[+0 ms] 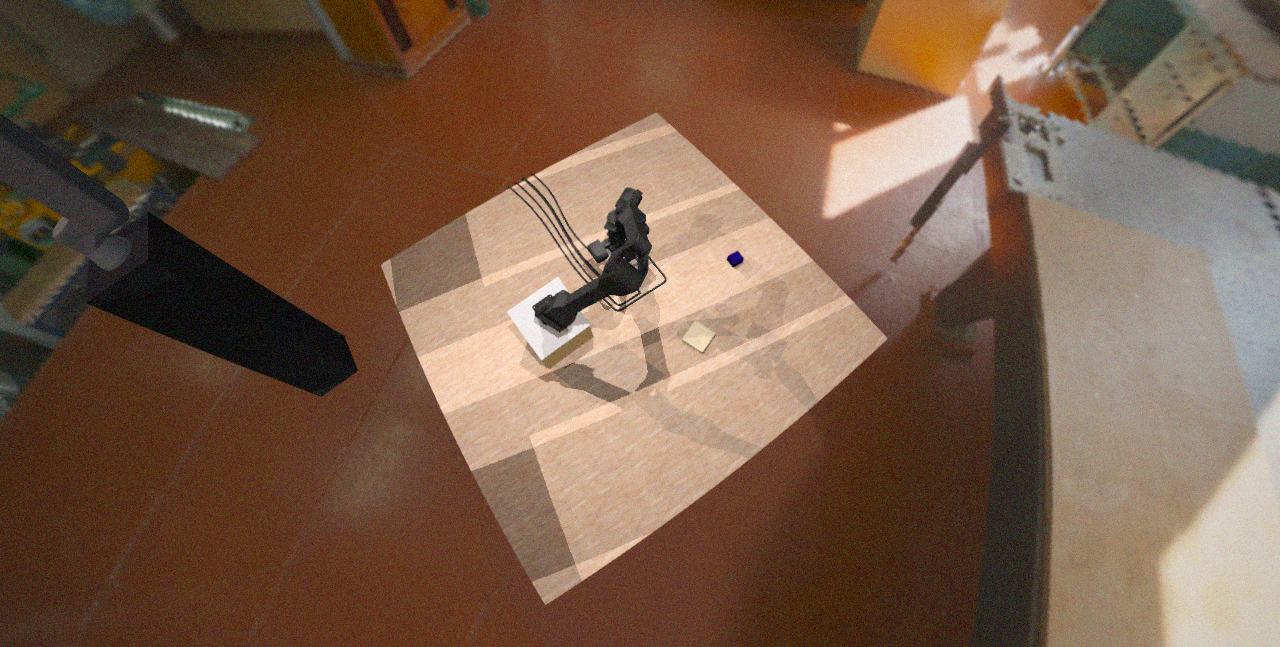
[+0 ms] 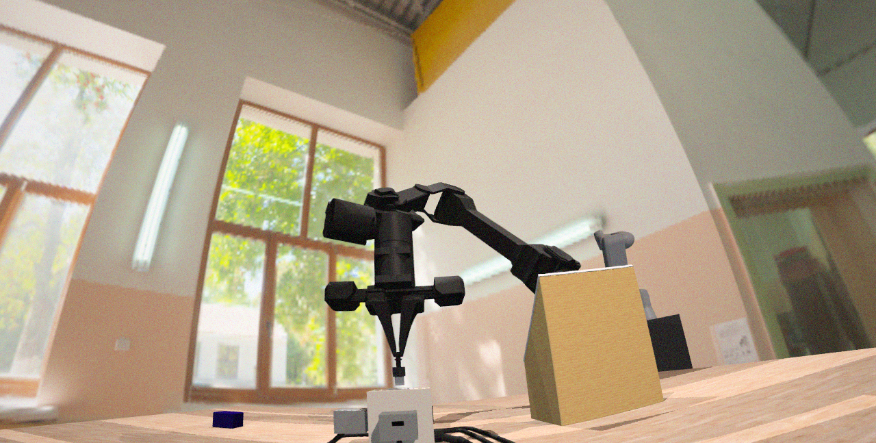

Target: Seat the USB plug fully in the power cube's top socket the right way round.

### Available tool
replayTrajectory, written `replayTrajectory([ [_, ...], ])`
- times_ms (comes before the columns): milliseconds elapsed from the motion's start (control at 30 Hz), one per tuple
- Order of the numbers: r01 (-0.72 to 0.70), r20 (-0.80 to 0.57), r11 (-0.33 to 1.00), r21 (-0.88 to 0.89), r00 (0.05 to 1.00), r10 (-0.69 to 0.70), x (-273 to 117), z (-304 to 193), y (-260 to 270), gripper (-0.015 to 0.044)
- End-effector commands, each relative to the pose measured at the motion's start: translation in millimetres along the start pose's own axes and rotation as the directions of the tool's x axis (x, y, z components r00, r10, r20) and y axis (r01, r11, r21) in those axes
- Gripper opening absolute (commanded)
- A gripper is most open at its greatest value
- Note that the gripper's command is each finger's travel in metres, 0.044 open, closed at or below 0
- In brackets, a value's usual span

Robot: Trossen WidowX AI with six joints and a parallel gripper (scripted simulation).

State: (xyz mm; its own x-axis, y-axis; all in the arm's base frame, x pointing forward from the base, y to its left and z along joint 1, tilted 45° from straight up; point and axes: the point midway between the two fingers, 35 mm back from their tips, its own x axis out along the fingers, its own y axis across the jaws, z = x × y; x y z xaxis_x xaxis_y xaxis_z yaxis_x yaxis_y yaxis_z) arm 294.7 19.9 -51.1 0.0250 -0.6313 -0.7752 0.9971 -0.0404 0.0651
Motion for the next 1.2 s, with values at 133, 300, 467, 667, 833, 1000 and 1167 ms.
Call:
replayTrajectory([
  [133, 0.001, -0.003, 1.0, -0.003, 1.0, -0.001, 1.2, -0.4, -0.2, 0.0],
  [300, 0.001, -0.003, 1.0, -0.003, 1.0, -0.001, 1.8, -0.3, -0.2, 0.0],
  [467, 0.001, -0.003, 1.0, -0.003, 1.0, -0.001, 2.4, -0.2, -0.2, 0.0],
  [667, 0.001, -0.003, 1.0, -0.003, 1.0, -0.001, 3.2, -0.2, -0.2, 0.0],
  [833, 0.001, -0.003, 1.0, -0.003, 1.0, -0.001, 3.8, -0.1, -0.2, 0.0],
  [1000, 0.001, -0.003, 1.0, -0.003, 1.0, -0.001, 4.4, -0.1, -0.2, 0.0],
  [1167, 0.001, -0.003, 1.0, -0.003, 1.0, -0.001, 5.0, 0.0, -0.2, 0.0],
])
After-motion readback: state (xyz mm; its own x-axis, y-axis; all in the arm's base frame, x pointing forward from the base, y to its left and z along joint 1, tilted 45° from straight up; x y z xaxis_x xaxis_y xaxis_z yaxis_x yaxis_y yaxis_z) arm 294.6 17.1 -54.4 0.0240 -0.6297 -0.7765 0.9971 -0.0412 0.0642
